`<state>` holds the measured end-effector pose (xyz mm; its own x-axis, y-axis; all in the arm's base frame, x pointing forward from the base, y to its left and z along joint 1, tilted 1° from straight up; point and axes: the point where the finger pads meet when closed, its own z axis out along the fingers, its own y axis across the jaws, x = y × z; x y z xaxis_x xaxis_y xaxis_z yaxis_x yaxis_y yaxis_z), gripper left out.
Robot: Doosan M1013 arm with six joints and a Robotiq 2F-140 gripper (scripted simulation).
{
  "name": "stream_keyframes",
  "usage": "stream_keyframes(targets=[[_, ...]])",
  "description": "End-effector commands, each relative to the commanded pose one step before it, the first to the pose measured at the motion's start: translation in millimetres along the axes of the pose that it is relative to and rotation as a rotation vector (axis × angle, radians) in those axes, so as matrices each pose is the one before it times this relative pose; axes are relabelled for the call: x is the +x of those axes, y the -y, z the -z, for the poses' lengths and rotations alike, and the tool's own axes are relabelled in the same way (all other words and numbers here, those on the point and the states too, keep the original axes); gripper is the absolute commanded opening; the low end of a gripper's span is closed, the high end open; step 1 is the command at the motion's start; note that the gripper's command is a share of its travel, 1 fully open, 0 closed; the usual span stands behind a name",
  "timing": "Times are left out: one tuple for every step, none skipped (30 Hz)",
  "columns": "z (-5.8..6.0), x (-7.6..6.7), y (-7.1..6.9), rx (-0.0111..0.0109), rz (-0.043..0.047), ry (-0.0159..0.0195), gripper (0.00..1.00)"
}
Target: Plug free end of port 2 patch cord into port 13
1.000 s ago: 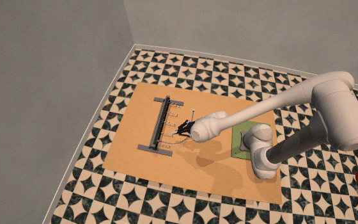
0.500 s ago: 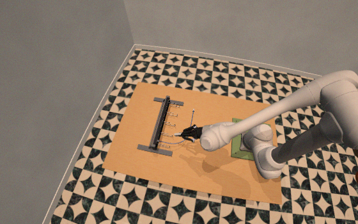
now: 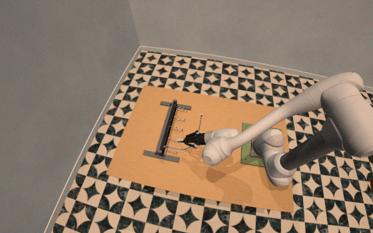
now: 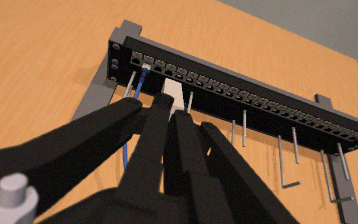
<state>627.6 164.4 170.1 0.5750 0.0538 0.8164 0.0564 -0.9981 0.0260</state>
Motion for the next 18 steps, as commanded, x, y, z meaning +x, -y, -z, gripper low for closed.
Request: stream_keyframes(targets=[[-37.23,0.66,-0.12,0.00783,-0.00132,-0.01010,0.00],[-9.17,-0.05,-0.04,0.00000,0.00000,0.00000,0.00],[-7.80,-0.04,-0.04,-0.00001,0.00000,0.00000,0.00],[-7.10,-0.04,-0.03,0.00000,0.00000,0.00000,0.00],[-7.49,-0.04,-0.03,0.00000,0.00000,0.00000,0.00],[-6.88,-0.04,-0.03,0.00001,0.00000,0.00000,0.00],[-5.97,-0.04,-0.02,0.00001,0.00000,0.00000,0.00],[-4.99,-0.03,-0.02,0.00001,0.00000,0.00000,0.00],[-3.97,-0.02,-0.02,0.00000,0.00000,0.00000,0.00],[-2.96,-0.02,-0.01,0.00000,0.00000,0.00000,0.00],[-2.02,-0.01,-0.01,0.00000,0.00000,0.00000,0.00],[-1.19,-0.01,0.00,0.00000,0.00000,0.00000,0.00],[0.00,0.00,0.00,0.00000,0.00000,0.00000,0.00],[0.00,0.00,0.00,0.00000,0.00000,0.00000,0.00],[-0.55,-0.01,0.00,0.00000,0.00000,0.00000,0.00],[-0.15,0.00,0.00,0.00000,0.00000,0.00000,0.00],[-0.02,0.00,0.00,0.00000,0.00000,0.00000,0.00],[0.00,0.00,0.00,0.00000,0.00000,0.00000,0.00]])
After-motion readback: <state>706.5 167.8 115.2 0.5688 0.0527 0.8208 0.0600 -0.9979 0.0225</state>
